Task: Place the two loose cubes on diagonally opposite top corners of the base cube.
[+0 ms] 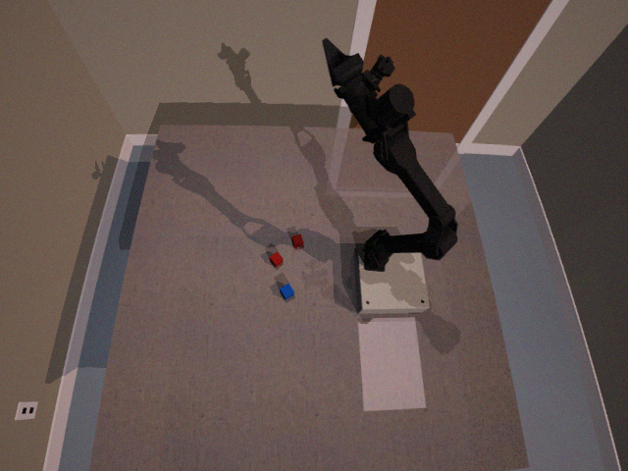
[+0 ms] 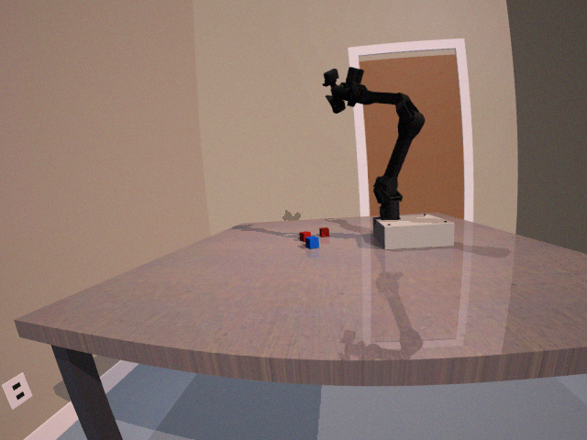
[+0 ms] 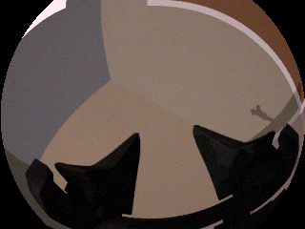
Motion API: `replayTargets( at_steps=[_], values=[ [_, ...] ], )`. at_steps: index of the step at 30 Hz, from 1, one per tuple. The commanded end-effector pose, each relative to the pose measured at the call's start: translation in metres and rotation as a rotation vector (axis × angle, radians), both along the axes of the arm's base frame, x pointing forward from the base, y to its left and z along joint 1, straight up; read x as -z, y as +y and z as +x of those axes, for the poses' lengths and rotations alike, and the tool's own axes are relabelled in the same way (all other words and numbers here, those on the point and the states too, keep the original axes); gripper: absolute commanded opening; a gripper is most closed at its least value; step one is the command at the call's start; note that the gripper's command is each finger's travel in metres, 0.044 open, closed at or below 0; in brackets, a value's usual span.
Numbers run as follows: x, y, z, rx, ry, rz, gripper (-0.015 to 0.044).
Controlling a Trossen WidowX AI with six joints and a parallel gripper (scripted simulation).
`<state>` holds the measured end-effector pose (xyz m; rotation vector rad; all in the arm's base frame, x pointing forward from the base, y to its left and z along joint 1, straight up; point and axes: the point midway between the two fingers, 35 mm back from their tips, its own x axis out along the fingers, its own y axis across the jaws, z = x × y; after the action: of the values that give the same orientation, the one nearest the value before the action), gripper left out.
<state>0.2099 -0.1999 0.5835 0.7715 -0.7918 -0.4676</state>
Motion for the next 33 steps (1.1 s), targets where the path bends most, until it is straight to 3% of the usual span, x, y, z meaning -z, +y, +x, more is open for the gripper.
replayTargets(
  at_steps=[1, 9, 17, 25, 33],
  values=[
    [0.051, -0.01, 0.051, -0.017, 0.274, 0.003, 0.0265],
    [0.149, 0.001, 0.125, -0.12, 0.762, -0.072, 0.0265],
    [0.251, 0.04, 0.172, -0.316, 1.228, -0.249, 0.0265],
    [0.348, 0.096, 0.185, -0.601, 1.636, -0.519, 0.0265],
    [0.429, 0.155, 0.165, -0.975, 1.951, -0.864, 0.0265]
  ],
)
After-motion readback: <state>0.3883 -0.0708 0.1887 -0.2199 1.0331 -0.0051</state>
